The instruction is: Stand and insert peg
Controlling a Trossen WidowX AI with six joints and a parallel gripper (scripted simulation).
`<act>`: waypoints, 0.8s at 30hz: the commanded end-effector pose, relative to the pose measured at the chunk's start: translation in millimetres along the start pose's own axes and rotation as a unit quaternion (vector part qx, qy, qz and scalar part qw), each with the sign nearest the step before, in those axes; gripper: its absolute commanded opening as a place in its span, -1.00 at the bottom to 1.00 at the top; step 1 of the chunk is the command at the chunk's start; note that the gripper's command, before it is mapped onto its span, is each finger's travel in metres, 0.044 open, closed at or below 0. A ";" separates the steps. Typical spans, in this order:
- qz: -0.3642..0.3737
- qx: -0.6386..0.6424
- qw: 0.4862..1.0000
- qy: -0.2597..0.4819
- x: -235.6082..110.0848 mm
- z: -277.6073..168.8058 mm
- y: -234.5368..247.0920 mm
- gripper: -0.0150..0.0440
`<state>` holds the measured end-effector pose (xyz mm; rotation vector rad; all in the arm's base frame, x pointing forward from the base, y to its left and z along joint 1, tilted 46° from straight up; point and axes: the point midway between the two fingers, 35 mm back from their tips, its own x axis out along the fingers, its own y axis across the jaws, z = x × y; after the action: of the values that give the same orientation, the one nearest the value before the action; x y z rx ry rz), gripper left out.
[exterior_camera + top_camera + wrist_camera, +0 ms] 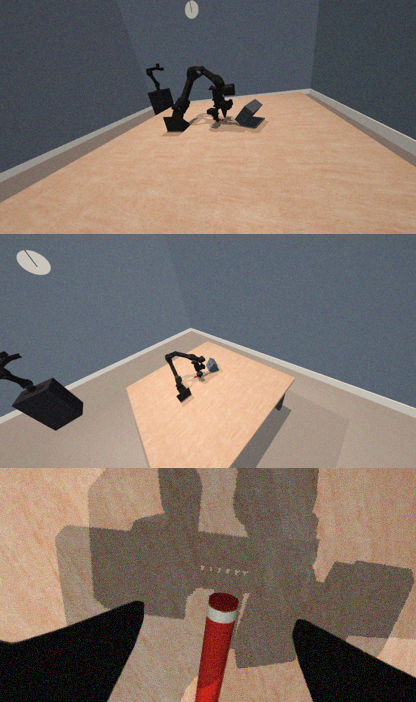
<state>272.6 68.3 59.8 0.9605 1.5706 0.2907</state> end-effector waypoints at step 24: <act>0.002 0.002 1.000 0.001 1.6 -0.7 -0.1 -0.23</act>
<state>271.7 69.2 58.8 0.9623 1.5731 0.2910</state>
